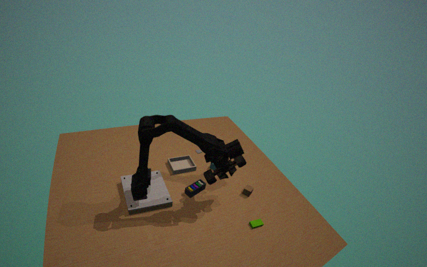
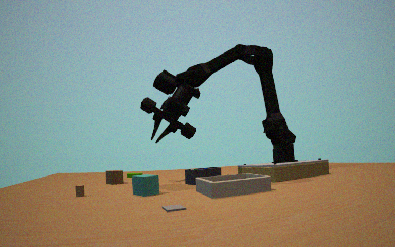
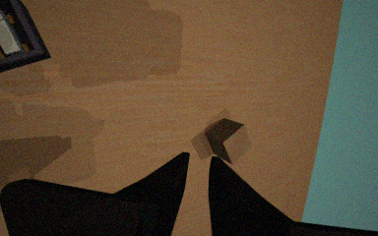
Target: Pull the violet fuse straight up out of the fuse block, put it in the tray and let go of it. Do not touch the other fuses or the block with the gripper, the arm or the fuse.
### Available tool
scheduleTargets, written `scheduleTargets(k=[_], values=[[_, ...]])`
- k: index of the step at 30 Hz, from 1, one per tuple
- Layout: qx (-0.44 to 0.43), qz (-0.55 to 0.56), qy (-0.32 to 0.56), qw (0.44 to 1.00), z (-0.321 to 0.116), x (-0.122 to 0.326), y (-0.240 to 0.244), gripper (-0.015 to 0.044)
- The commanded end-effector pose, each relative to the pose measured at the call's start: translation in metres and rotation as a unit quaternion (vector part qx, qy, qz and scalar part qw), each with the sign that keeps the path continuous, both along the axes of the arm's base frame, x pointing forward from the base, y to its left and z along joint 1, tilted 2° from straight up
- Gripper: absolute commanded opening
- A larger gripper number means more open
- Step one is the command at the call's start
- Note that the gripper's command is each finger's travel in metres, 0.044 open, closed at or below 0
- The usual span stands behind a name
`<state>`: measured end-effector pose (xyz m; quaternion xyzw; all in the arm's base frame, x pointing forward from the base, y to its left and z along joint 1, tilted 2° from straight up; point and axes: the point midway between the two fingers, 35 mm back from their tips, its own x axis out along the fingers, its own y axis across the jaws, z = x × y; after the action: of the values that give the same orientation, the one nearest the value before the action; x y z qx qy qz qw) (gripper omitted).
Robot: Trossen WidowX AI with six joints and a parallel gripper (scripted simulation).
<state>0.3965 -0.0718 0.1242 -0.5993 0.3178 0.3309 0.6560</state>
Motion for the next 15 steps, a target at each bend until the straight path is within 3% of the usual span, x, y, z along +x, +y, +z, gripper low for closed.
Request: scheduleTargets(k=[1,6,15], values=[[-0.061,0.099,0.166,0.979,-0.038,-0.06,0.037,0.0061],[-0.105,0.183,0.282,0.936,-0.05,-0.11,0.058,0.0061],[-0.108,0.188,0.287,0.933,-0.051,-0.113,0.06,0.0061]])
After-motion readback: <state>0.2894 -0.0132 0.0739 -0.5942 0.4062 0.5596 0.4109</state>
